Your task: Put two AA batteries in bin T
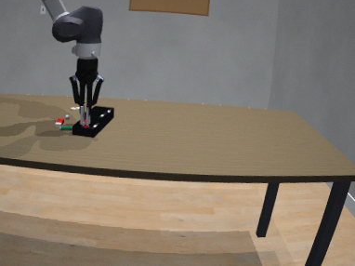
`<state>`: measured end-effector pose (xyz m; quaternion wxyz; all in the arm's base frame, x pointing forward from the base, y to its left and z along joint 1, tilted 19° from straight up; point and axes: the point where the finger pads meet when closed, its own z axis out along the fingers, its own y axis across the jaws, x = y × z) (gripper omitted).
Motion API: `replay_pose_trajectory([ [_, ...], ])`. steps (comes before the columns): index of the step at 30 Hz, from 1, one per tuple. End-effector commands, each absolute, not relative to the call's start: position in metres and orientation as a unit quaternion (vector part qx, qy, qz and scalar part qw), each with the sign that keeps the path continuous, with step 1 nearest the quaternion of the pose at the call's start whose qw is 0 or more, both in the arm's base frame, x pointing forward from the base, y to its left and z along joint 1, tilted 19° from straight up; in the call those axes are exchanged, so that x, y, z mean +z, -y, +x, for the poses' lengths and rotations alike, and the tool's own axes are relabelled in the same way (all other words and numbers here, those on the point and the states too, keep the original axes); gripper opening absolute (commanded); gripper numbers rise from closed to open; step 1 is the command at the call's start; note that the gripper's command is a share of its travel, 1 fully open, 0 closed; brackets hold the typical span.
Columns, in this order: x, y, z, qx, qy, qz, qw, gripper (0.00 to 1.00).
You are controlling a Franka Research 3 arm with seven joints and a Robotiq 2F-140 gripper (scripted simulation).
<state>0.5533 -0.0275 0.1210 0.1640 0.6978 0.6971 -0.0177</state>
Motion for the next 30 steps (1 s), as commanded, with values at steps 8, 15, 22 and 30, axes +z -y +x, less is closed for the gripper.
replay_pose_trajectory([
  [8,0.121,0.029,0.555,-0.017,-0.698,0.697,0.164,0.17],
  [15,0.121,0.029,0.555,-0.017,-0.698,0.697,0.164,0.17],
  [22,0.127,0.027,0.553,-0.017,-0.698,0.697,0.164,0.17],
  [30,0.137,0.024,0.551,-0.017,-0.698,0.697,0.164,0.17],
])
